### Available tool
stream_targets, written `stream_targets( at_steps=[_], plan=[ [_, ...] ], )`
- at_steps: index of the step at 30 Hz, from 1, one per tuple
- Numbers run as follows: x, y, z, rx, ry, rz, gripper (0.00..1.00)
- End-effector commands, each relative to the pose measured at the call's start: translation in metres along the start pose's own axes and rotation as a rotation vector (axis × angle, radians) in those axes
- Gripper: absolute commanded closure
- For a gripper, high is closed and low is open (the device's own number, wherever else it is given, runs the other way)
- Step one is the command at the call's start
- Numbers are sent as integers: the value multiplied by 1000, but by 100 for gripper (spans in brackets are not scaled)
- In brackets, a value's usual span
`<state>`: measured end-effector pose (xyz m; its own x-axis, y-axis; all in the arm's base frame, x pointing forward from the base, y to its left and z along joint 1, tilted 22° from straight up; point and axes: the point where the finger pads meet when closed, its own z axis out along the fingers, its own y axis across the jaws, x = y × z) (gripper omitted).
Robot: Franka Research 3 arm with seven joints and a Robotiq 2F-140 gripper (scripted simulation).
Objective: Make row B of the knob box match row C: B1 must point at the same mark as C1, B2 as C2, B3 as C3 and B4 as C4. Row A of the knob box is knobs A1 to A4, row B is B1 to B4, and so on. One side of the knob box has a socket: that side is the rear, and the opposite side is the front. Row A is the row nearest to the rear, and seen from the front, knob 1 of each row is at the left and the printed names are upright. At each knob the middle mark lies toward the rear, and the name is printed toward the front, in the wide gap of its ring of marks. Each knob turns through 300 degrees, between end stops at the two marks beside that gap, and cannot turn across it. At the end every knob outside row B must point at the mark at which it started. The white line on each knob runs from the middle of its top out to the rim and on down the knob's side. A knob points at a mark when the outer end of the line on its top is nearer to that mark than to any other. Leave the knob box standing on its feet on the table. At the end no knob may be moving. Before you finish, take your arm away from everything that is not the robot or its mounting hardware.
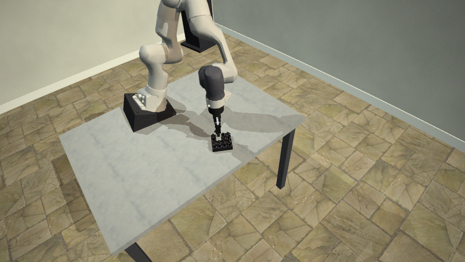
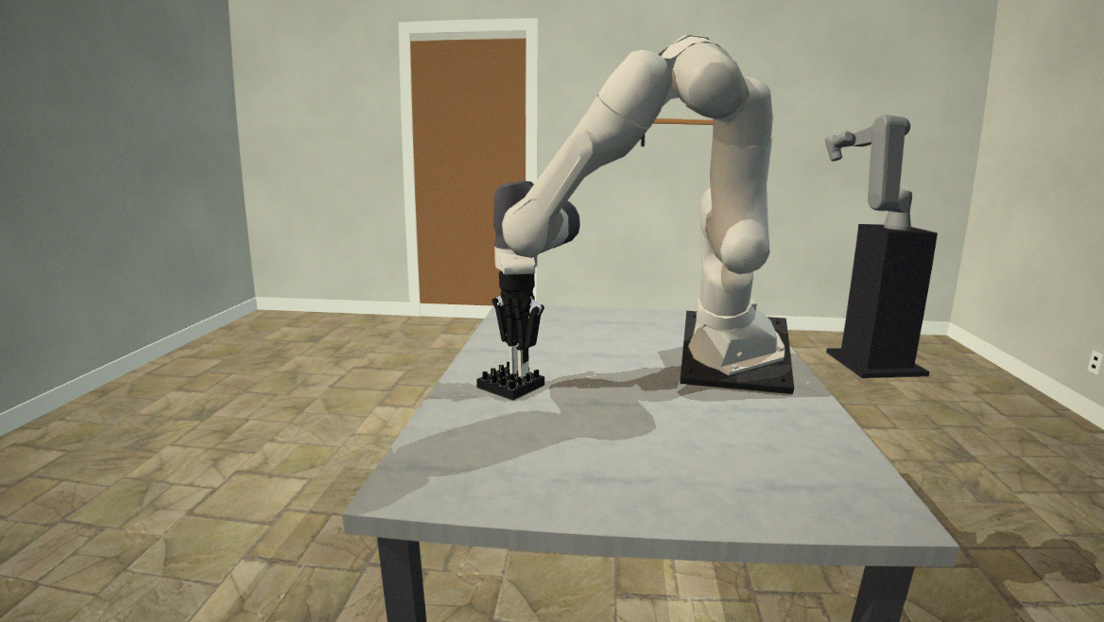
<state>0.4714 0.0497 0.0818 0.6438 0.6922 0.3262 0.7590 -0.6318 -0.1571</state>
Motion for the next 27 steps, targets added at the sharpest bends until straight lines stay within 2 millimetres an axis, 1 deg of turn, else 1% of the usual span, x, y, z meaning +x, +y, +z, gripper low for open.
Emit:
stream_targets(
  at_steps=[1,8,9,27],
  plan=[
    [2,0,0,-3,3,4,88],
    [2,0,0,-3,3,4,88],
    [2,0,0,-3,3,4,95],
    [2,0,0,-3,3,4,95]
  ],
)
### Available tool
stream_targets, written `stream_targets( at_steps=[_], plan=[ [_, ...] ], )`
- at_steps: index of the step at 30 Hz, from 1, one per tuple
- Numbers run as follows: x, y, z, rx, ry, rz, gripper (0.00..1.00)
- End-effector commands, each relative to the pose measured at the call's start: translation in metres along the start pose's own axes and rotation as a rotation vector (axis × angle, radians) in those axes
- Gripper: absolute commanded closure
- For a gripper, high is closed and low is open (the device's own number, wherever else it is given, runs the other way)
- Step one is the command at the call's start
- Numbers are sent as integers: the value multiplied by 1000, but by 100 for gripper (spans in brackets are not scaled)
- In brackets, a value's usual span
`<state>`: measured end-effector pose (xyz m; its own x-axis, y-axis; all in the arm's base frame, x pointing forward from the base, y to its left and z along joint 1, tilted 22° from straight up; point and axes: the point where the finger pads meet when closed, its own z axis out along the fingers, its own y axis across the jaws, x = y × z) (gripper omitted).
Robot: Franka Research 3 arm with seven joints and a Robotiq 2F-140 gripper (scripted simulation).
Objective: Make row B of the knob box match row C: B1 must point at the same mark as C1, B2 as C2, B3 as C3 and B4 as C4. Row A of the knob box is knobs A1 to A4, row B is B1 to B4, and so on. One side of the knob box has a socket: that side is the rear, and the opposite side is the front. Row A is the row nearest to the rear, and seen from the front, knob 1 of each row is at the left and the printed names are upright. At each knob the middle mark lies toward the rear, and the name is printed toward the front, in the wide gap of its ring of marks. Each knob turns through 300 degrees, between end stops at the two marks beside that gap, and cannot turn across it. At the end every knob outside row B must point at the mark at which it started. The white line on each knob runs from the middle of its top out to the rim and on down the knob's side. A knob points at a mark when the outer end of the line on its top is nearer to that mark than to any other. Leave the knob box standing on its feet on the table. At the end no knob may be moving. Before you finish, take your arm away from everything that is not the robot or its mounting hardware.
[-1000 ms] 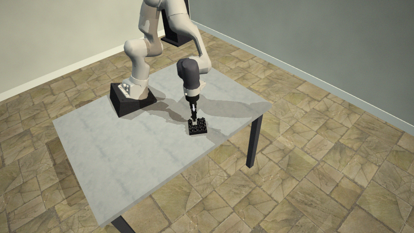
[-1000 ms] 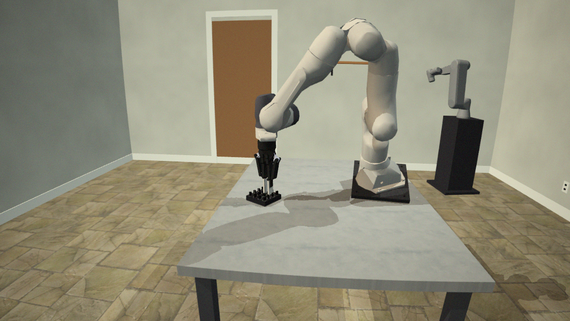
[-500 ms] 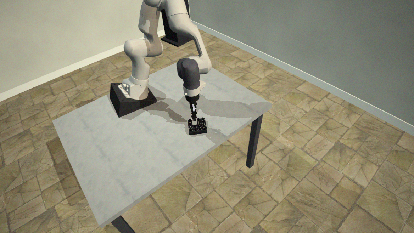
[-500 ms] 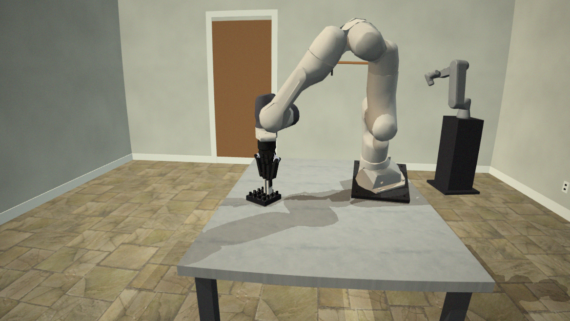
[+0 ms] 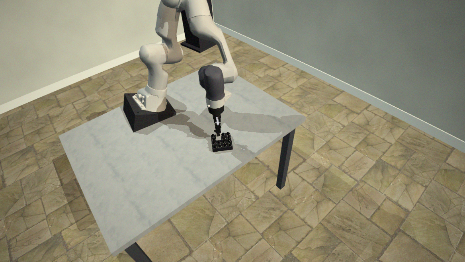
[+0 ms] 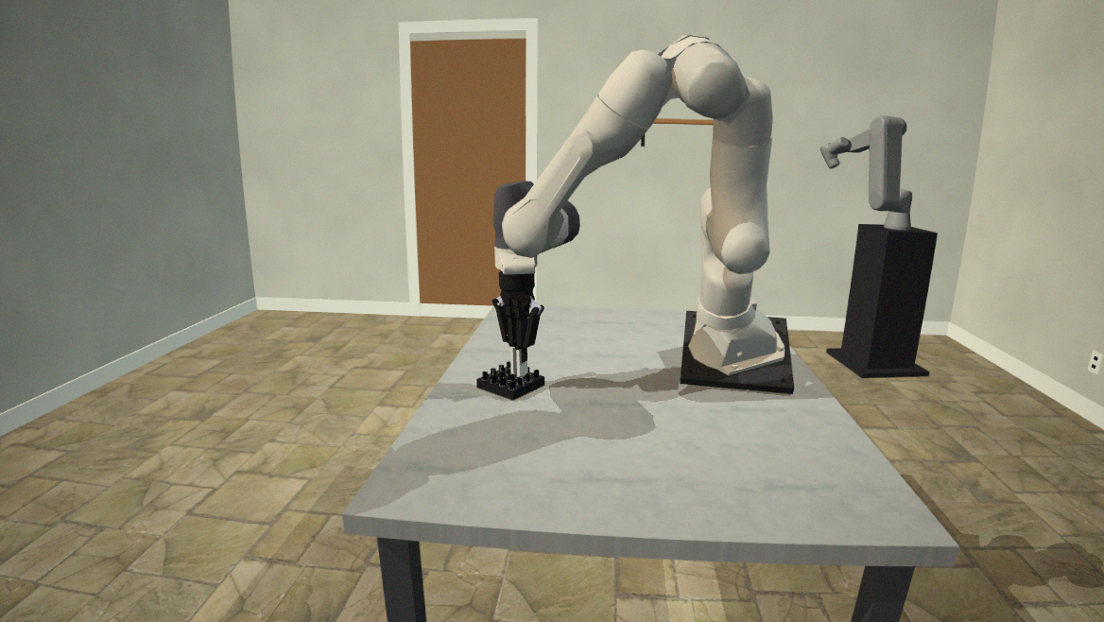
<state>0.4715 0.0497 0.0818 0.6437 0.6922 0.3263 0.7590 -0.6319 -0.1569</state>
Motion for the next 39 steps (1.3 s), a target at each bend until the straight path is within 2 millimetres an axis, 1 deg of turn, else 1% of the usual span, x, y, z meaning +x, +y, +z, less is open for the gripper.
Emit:
stream_targets(
  at_steps=[1,26,32,39],
  plan=[
    [2,0,0,-3,3,4,95],
    [2,0,0,-4,12,17,95],
    [2,0,0,-5,25,48,95],
    [2,0,0,-4,25,125,95]
  ],
)
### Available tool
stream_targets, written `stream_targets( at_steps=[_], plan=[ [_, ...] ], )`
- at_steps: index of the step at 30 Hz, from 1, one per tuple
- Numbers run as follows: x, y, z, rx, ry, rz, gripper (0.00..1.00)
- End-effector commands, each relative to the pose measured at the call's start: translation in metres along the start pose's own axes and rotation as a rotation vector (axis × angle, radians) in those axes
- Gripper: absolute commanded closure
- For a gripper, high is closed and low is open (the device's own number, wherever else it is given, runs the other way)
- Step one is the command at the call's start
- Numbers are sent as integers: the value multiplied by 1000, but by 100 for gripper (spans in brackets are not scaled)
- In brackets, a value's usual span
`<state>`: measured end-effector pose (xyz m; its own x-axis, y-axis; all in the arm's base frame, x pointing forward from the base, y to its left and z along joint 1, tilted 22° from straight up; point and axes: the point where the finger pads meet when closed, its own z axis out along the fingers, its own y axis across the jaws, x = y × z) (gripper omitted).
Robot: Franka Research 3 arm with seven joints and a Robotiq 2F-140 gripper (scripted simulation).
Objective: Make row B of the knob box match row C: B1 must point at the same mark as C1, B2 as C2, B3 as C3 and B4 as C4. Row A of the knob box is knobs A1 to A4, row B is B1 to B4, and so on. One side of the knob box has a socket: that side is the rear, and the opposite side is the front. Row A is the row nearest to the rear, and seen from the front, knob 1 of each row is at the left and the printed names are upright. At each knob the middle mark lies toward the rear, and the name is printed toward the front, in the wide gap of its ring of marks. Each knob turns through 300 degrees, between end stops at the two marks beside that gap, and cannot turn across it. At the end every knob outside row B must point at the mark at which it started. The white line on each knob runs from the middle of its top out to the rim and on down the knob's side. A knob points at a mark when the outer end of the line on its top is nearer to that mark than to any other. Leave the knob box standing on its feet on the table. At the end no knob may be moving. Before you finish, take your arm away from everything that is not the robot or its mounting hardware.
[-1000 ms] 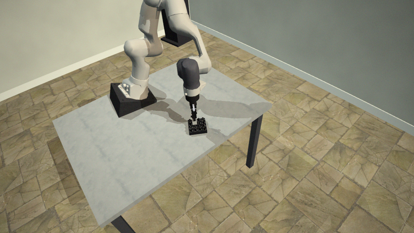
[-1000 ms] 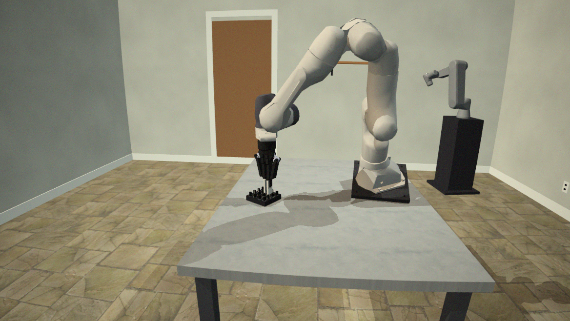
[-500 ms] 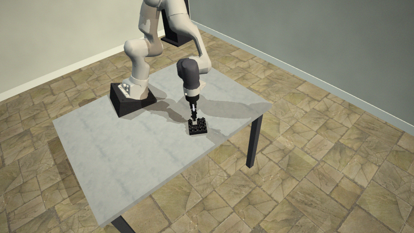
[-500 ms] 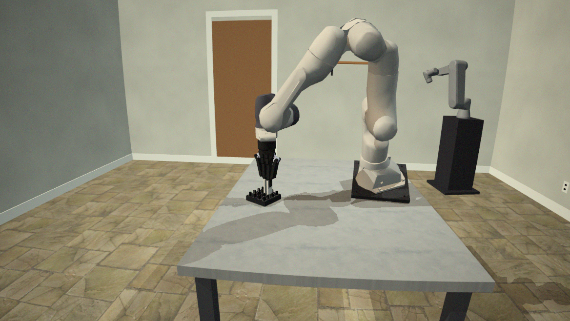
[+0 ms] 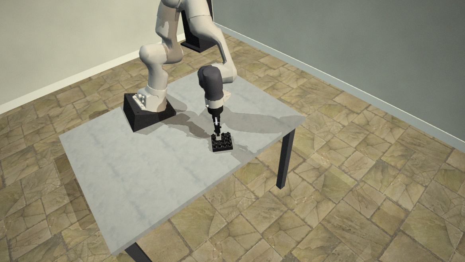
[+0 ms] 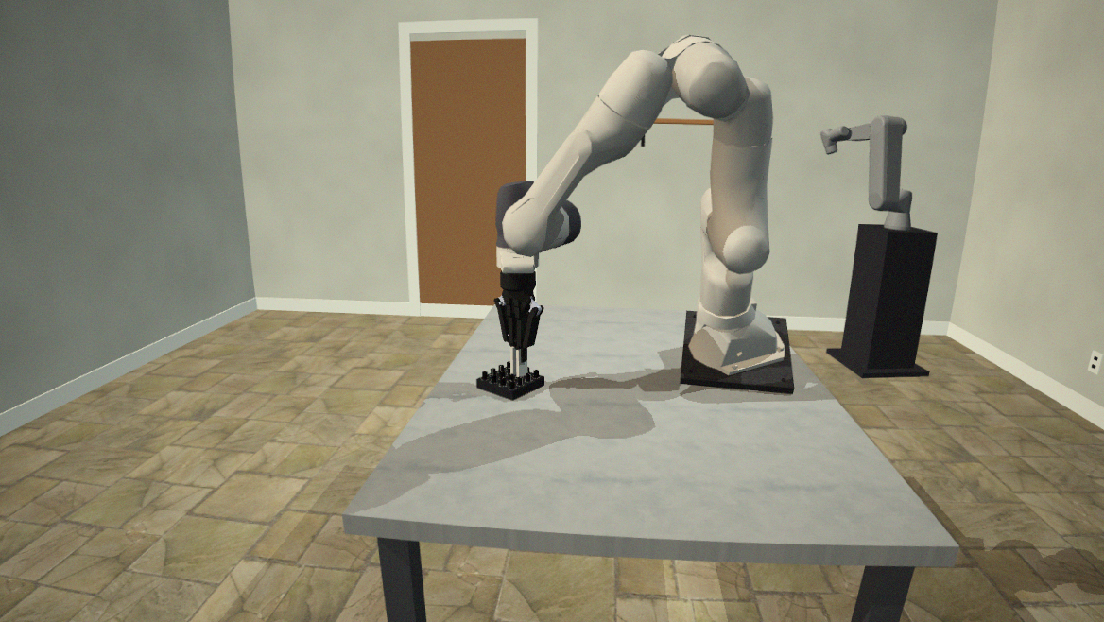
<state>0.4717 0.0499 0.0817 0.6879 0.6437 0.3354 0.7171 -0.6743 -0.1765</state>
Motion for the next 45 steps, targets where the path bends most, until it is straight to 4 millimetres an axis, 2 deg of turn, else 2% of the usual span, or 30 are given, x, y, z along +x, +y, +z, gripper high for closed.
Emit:
stream_targets(
  at_steps=[1,45],
  plan=[
    [2,0,0,-3,4,76,95],
    [2,0,0,-2,5,726,95]
  ],
)
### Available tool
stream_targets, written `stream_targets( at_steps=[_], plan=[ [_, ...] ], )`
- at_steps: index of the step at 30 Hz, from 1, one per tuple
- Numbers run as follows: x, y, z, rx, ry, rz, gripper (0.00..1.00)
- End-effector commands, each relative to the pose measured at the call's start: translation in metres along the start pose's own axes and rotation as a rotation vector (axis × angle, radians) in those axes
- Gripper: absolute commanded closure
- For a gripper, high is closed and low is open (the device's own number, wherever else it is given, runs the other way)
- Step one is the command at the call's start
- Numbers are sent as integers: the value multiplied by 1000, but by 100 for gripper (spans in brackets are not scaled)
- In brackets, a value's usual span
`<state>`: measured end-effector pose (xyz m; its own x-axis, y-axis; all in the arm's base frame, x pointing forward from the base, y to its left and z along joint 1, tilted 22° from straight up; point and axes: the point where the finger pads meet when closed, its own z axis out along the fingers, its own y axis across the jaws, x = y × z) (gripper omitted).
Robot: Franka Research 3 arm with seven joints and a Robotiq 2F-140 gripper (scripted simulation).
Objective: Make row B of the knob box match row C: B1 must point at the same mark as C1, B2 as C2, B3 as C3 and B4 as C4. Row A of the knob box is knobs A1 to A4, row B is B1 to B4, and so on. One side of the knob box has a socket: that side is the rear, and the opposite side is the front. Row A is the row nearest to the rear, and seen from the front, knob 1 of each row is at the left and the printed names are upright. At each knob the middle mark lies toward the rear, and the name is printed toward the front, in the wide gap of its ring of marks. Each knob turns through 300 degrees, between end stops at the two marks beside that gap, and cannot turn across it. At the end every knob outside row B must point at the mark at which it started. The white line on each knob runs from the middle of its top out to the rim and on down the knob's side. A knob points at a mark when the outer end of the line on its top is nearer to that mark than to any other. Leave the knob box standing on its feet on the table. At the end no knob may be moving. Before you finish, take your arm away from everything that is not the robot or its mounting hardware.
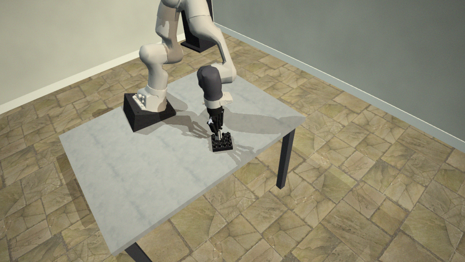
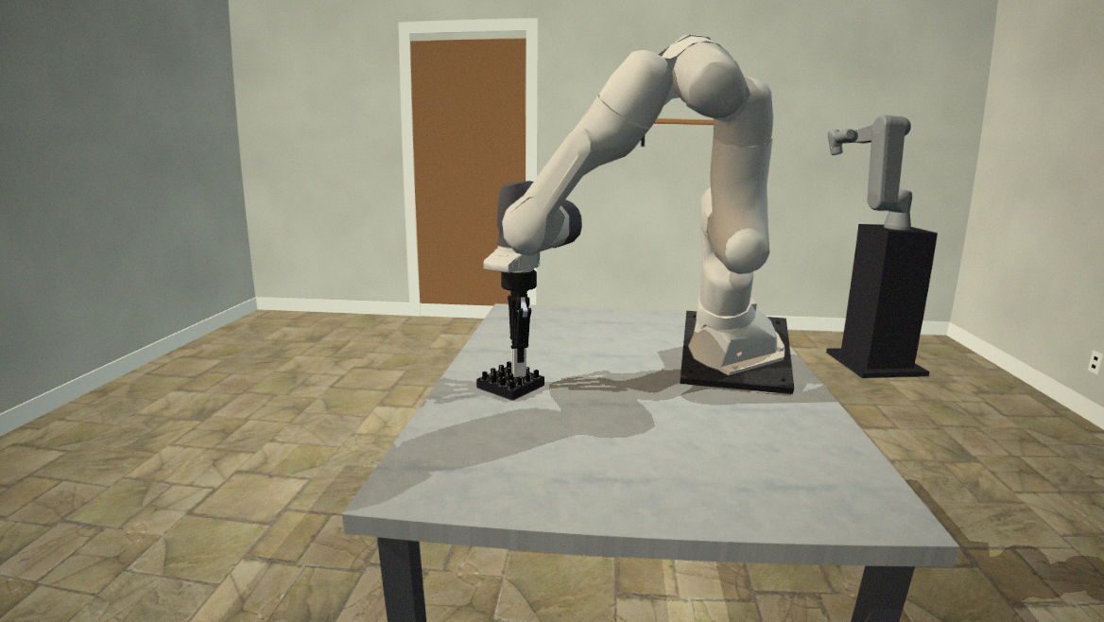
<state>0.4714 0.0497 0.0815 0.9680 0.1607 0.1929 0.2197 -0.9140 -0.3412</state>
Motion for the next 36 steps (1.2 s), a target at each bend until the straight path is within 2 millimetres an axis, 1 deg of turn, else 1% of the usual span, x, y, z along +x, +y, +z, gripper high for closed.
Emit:
stream_targets(
  at_steps=[1,7,9,11,24,26,36],
  plan=[
    [2,-1,0,-11,-6,156,95],
    [2,-1,0,-11,-5,243,95],
    [2,-1,0,-11,-5,243,95],
    [2,-1,0,-11,-5,295,95],
    [2,-1,0,-12,-4,483,95],
    [2,-1,0,-12,-4,483,95],
    [2,-1,0,-12,-3,651,95]
  ],
)
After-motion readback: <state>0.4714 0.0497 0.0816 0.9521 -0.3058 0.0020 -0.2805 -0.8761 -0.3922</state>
